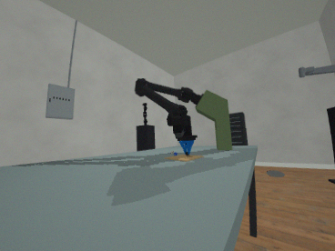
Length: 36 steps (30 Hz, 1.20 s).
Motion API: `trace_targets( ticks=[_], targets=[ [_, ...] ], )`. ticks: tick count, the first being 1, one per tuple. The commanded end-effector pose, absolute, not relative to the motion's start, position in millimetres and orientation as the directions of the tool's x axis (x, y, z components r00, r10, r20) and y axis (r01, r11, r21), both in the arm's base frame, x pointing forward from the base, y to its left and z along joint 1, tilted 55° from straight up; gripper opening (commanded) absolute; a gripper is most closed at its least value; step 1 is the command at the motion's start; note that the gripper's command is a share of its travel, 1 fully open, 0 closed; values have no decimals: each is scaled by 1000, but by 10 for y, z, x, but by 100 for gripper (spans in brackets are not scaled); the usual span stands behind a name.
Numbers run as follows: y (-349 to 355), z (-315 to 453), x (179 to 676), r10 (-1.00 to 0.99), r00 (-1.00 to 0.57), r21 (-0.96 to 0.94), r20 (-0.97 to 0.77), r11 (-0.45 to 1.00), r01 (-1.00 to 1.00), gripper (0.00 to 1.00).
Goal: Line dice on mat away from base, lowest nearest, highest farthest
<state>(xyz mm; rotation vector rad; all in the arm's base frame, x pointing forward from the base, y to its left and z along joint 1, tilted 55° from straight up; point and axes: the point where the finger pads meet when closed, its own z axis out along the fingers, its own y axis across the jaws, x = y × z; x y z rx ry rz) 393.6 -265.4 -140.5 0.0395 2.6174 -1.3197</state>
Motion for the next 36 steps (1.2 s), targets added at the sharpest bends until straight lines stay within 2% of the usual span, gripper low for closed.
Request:
trace_targets(
  ticks=[1, 36],
  targets=[
    [-2632, -1417, 3961, -70, -978, -790, -198, 601, 117, 11],
    [-2594, -1415, 3980, -90, -977, -795, -196, 597, 104, 11]
  ],
)
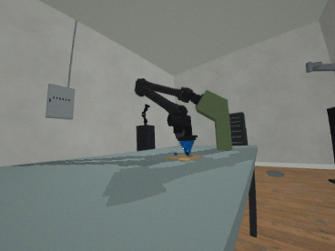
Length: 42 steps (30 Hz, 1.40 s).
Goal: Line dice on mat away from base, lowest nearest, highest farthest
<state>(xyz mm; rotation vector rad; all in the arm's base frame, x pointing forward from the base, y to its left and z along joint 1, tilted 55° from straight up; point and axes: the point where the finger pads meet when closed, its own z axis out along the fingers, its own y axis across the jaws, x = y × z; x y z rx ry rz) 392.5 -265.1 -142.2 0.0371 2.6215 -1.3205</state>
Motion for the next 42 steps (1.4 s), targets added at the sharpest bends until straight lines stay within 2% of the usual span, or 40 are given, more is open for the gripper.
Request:
trace_targets(
  ticks=[1, 42],
  targets=[
    [-2594, -1415, 3980, -90, -977, -795, -196, 597, 104, 11],
    [-2716, -1425, 3946, -68, -977, -795, -202, 594, 123, 11]
  ],
)
